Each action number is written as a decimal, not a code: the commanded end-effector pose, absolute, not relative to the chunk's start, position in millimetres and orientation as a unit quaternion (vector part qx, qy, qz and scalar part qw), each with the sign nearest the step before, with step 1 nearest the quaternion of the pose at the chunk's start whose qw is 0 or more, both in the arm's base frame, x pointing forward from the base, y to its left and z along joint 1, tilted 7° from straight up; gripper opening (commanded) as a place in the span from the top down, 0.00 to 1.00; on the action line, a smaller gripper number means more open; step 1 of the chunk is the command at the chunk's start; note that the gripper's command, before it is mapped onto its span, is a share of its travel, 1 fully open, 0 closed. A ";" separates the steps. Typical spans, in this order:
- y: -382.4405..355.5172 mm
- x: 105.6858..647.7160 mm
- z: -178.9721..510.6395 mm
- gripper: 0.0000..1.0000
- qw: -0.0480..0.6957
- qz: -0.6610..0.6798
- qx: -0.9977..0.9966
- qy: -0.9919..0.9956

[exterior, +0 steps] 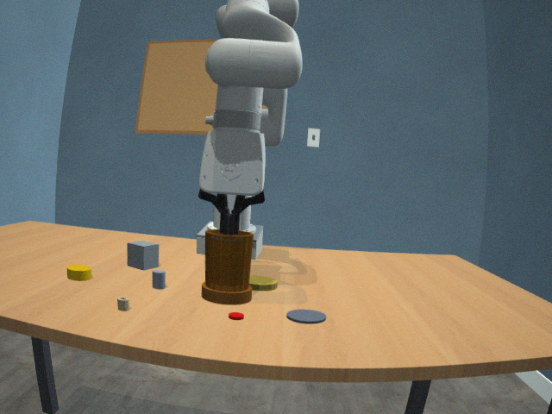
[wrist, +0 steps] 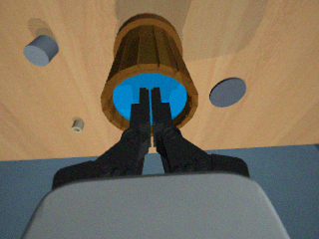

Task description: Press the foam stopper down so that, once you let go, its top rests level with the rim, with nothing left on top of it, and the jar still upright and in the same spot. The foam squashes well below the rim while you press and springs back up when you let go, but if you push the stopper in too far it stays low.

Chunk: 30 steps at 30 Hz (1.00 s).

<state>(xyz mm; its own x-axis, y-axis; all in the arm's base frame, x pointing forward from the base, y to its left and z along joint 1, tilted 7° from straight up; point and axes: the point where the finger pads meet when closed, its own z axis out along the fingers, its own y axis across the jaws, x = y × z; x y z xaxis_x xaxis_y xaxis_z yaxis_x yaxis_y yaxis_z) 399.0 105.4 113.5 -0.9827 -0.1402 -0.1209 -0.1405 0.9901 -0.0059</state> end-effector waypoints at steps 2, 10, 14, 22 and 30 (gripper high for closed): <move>105.6 398.7 124.1 1.00 0.062 0.002 -0.070 0.996; 105.4 396.5 141.4 1.00 0.062 0.002 -0.070 0.996; 105.2 395.1 153.1 1.00 0.062 0.002 -0.070 0.996; 105.0 393.2 168.3 1.00 0.062 0.002 -0.070 0.996; 105.0 392.9 170.3 1.00 0.062 0.002 -0.070 0.996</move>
